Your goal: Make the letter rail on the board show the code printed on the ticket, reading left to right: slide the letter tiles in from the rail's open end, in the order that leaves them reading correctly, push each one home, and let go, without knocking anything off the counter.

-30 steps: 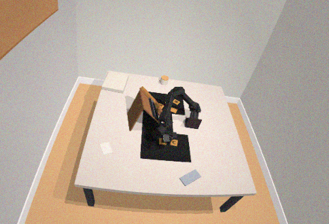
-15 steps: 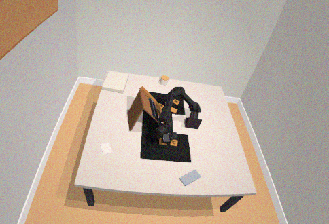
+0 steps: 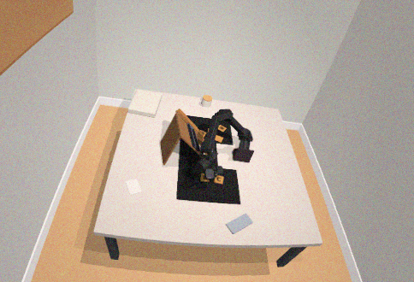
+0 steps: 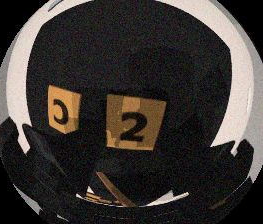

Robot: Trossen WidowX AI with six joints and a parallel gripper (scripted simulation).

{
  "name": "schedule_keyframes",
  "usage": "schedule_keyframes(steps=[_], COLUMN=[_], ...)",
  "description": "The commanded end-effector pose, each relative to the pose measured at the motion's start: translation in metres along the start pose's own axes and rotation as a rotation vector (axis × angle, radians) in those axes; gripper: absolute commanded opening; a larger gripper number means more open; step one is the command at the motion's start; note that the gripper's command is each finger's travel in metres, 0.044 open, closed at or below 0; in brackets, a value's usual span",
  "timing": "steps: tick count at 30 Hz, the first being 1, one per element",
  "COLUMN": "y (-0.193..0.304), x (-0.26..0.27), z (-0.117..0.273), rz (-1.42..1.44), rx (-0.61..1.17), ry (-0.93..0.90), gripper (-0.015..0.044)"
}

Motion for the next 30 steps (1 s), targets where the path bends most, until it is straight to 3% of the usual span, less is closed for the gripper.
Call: schedule_keyframes(steps=[1,30], y=[0.000,0.000], x=[0.000,0.000], z=[0.003,0.018], rz=[-0.005,-0.005], rx=[-0.003,-0.003], ry=[-0.002,-0.002], gripper=[0.0000,0.0000])
Point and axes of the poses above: the point midway between the two fingers, 35 mm back from their tips, its own z axis back along the fingers, its own x axis across the jaws, y = z × x, the point moved 10 cm from there along z, back along the fingers, and after that the axes turned 4 degrees about -z, right-handed, at the moved point
